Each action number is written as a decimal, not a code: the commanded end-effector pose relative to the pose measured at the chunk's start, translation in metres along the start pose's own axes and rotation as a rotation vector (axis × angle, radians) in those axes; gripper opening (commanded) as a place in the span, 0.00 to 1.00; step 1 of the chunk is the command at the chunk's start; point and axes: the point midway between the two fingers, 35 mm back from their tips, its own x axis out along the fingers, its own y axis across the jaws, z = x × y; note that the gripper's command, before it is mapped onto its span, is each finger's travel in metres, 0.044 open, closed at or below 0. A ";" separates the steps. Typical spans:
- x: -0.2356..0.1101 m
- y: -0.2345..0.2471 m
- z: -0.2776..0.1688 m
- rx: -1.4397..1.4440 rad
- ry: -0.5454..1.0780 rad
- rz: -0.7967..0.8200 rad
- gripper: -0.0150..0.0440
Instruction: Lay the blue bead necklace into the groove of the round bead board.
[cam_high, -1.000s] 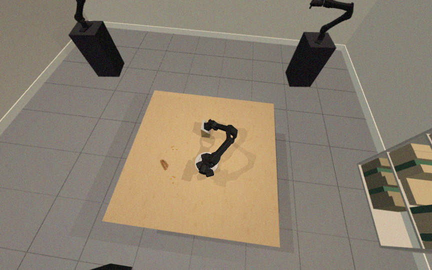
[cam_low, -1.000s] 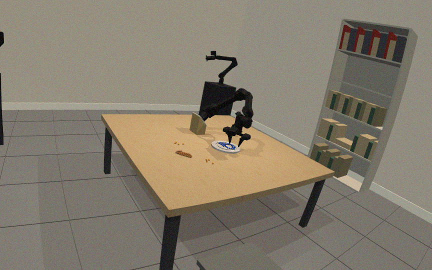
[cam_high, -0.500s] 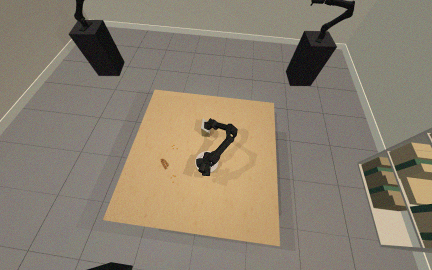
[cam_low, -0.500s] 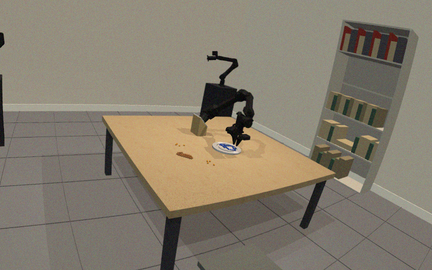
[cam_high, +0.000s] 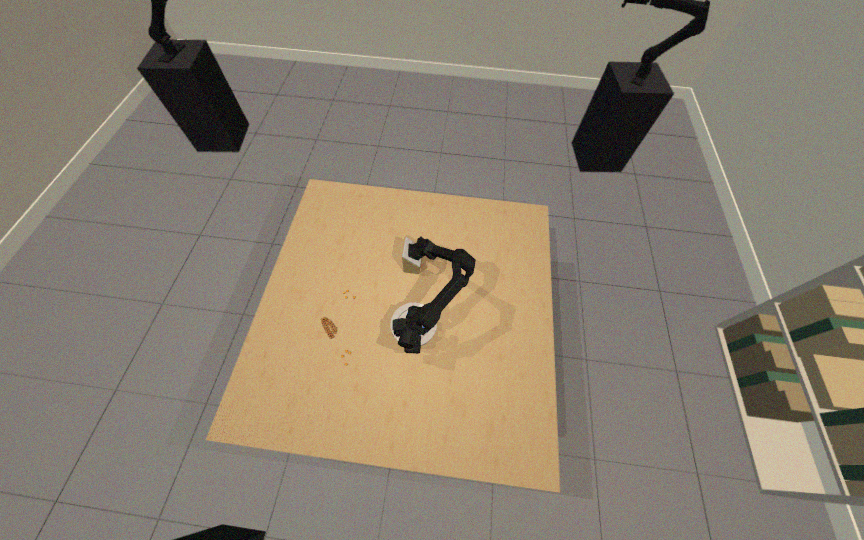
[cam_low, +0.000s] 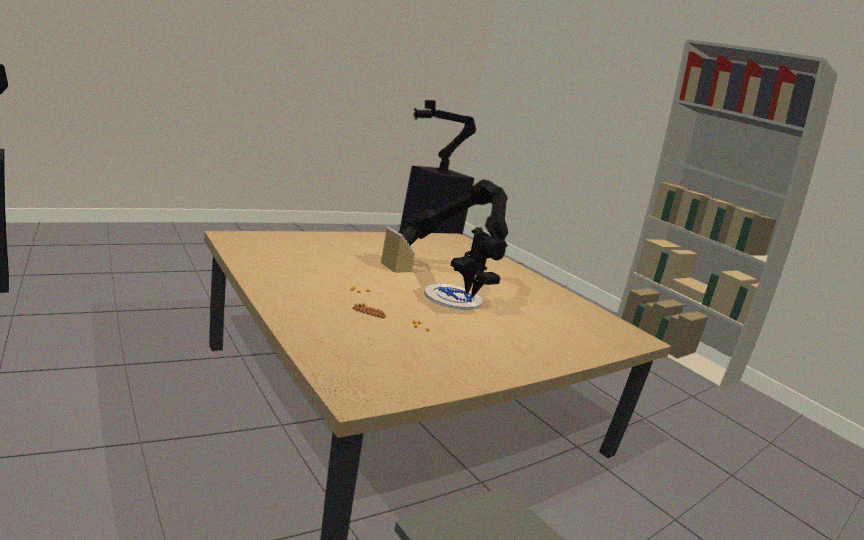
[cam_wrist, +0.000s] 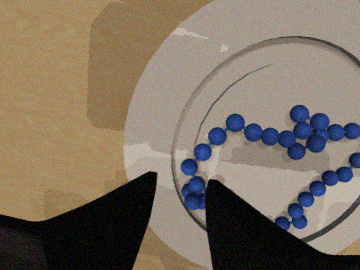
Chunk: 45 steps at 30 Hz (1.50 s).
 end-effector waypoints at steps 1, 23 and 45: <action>0.008 -0.002 0.000 0.007 0.003 -0.006 0.46; 0.021 -0.003 0.000 0.006 0.001 -0.008 0.25; 0.021 -0.003 0.000 0.006 0.001 -0.008 0.25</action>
